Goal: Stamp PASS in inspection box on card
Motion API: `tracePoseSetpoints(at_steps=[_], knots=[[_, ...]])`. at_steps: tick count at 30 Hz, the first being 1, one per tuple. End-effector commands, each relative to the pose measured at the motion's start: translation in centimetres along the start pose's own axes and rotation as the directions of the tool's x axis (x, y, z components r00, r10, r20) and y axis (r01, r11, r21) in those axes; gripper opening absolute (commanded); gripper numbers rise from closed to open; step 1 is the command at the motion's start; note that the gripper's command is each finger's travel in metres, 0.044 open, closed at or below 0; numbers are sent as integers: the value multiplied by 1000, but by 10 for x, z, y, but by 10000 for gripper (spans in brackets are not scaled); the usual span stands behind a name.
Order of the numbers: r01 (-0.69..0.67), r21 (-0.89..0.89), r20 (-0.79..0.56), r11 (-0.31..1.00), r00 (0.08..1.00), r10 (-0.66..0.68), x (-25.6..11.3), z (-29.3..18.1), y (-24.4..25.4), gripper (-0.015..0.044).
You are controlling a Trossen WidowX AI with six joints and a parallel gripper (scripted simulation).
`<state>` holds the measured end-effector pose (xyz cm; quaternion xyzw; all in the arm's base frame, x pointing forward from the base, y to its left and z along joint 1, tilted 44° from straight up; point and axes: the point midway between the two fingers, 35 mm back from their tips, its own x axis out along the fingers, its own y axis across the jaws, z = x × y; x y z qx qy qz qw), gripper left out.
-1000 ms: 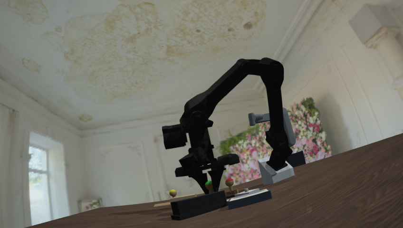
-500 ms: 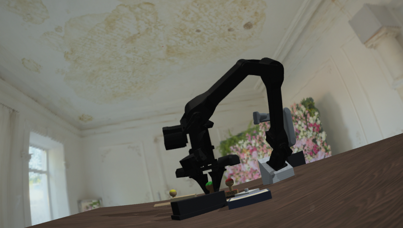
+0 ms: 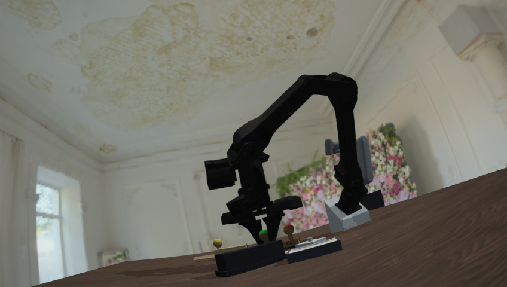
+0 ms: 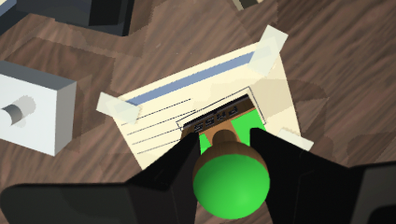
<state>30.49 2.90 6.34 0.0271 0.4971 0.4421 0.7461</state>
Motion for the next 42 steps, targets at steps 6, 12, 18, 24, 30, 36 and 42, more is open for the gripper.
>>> tracePoseSetpoints(at_steps=[6, 12, 18, 24, 30, 36, 42], knots=[[-3, 5, 2, 1000, 1000, 3, 2, 0, 0, 0], [-3, 5, 2, 1000, 1000, 3, 2, 0, 0, 0], [-3, 5, 2, 1000, 1000, 3, 3, 0, 0, 0], [-3, 5, 2, 1000, 1000, 3, 3, 0, 0, 0], [-3, 5, 2, 1000, 1000, 3, 3, 0, 0, 0], [-3, 5, 2, 1000, 1000, 3, 2, 0, 0, 0], [-3, 5, 2, 1000, 1000, 3, -1, 0, 0, 0]])
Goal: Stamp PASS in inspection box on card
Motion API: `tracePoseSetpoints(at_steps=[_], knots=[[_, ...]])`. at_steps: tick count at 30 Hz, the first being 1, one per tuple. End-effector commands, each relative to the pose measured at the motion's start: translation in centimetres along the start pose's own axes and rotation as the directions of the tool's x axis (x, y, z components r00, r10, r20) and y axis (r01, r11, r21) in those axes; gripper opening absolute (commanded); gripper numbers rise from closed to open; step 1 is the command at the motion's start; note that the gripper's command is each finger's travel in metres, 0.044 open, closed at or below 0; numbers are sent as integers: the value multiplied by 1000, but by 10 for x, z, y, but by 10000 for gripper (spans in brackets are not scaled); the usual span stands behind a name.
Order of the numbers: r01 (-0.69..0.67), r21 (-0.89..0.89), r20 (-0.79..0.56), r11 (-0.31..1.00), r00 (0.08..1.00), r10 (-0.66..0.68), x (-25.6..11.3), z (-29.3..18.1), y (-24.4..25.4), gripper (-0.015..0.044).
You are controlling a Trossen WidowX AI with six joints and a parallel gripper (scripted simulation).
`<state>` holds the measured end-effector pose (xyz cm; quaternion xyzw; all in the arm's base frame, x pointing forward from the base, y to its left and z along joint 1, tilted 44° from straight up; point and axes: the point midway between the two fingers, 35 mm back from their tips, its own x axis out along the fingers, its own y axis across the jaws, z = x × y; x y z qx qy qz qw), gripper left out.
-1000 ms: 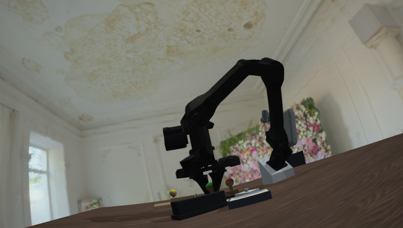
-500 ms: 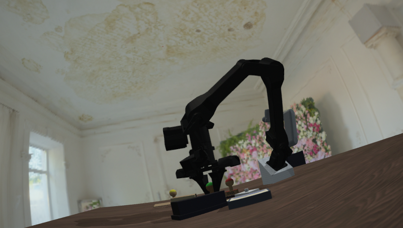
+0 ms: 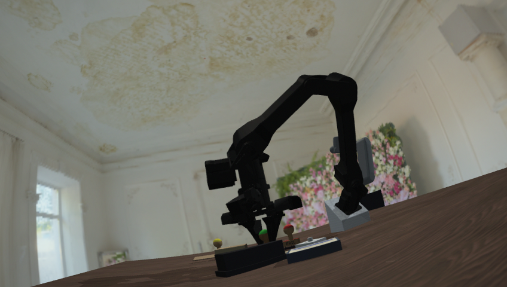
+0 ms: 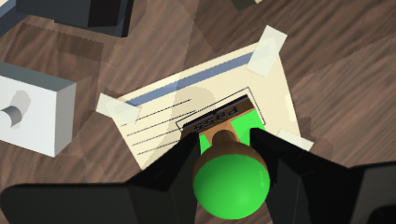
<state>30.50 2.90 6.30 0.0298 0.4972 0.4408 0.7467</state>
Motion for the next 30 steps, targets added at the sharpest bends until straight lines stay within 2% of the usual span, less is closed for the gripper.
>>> tracePoseSetpoints(at_steps=[1, 17, 30], knots=[[-3, 0, -1, 1000, 1000, 3, -2, 0, 0, 0], [-3, 0, -2, 1000, 1000, 3, -9, 0, 0, 0], [0, 0, -4, 1000, 1000, 0, -30, 1, -2, 0]])
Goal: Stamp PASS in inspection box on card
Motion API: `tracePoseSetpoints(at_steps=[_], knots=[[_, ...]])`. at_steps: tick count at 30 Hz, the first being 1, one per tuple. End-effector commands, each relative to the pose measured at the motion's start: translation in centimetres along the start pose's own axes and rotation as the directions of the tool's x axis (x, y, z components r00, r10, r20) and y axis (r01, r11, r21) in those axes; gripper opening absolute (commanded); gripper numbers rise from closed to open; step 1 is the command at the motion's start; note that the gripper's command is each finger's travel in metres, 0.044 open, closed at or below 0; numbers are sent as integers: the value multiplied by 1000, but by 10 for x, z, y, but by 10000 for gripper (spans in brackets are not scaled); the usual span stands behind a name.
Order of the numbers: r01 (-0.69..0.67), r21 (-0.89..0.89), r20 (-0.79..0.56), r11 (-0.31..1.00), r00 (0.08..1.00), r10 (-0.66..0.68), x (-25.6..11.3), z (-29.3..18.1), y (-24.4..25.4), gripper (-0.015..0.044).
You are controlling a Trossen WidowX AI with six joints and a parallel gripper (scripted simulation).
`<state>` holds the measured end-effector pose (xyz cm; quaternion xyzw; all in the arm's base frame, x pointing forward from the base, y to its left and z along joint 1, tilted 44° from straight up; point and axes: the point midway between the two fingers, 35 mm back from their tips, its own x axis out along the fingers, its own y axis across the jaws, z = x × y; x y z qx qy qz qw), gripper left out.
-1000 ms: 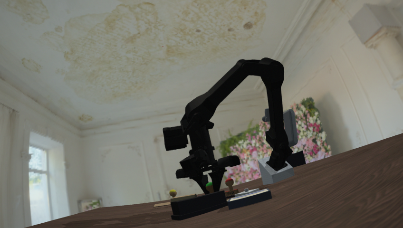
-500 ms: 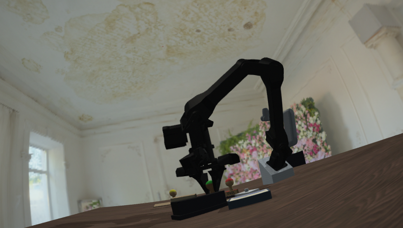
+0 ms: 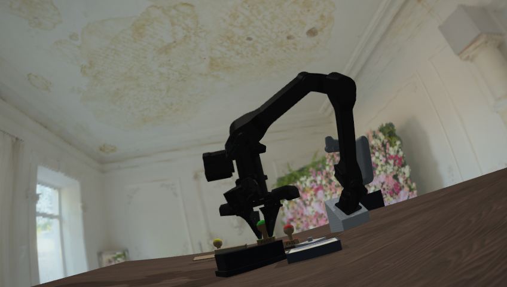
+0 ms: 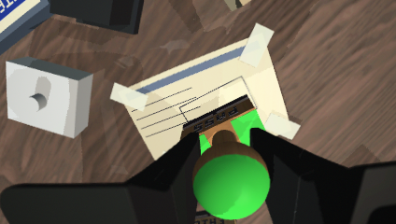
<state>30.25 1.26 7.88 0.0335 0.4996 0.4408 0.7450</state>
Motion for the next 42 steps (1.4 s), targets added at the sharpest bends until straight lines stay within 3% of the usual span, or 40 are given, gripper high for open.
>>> tracePoseSetpoints(at_steps=[1, 27, 42], knots=[[5, -8, -2, 1000, 1000, -5, -8, 1, -1, 0], [4, -8, -2, 1000, 1000, -4, -47, 1, 0, 0], [7, -13, -2, 1000, 1000, -7, -50, 0, -67, 0]])
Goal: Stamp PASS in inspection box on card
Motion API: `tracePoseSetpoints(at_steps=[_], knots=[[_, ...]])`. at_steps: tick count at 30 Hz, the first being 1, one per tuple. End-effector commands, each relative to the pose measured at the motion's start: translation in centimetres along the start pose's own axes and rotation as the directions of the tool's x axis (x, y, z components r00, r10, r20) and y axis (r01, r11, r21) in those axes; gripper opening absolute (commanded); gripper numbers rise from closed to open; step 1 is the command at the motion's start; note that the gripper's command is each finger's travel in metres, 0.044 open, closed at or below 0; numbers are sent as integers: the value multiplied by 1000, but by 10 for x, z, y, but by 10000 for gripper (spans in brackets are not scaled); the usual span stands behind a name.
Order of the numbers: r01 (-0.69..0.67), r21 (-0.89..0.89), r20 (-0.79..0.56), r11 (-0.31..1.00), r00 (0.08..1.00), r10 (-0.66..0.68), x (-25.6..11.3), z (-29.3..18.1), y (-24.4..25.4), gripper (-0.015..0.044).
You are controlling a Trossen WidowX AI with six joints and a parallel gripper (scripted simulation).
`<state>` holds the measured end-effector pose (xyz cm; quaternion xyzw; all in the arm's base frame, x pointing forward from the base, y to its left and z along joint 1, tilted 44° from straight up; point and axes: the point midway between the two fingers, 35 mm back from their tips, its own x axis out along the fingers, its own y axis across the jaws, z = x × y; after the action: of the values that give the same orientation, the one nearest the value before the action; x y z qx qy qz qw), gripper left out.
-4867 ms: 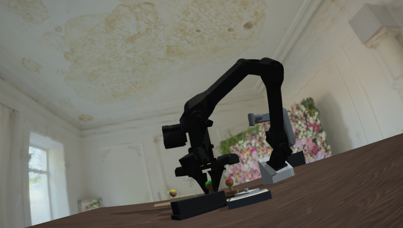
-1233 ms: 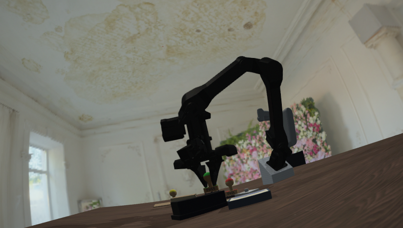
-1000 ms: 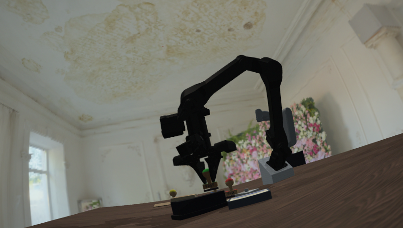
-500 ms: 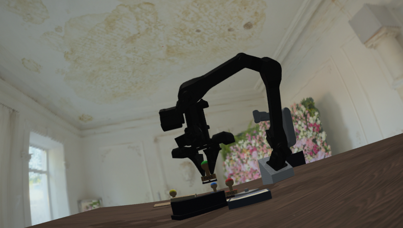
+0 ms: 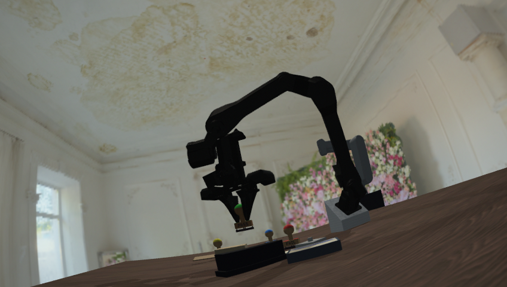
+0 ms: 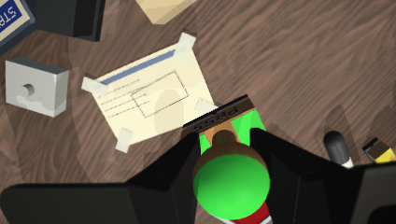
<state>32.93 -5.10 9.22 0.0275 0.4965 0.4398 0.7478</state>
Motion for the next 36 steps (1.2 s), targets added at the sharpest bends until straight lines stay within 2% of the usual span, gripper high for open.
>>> tracePoseSetpoints(at_steps=[1, 10, 36], knots=[[-2, -3, -5, 1000, 1000, 2, 1, -3, -22, 0], [-2, -6, -4, 1000, 1000, 2, 3, -12, -61, 0], [-1, -6, -4, 1000, 1000, 1, 37, -12, -64, 0]])
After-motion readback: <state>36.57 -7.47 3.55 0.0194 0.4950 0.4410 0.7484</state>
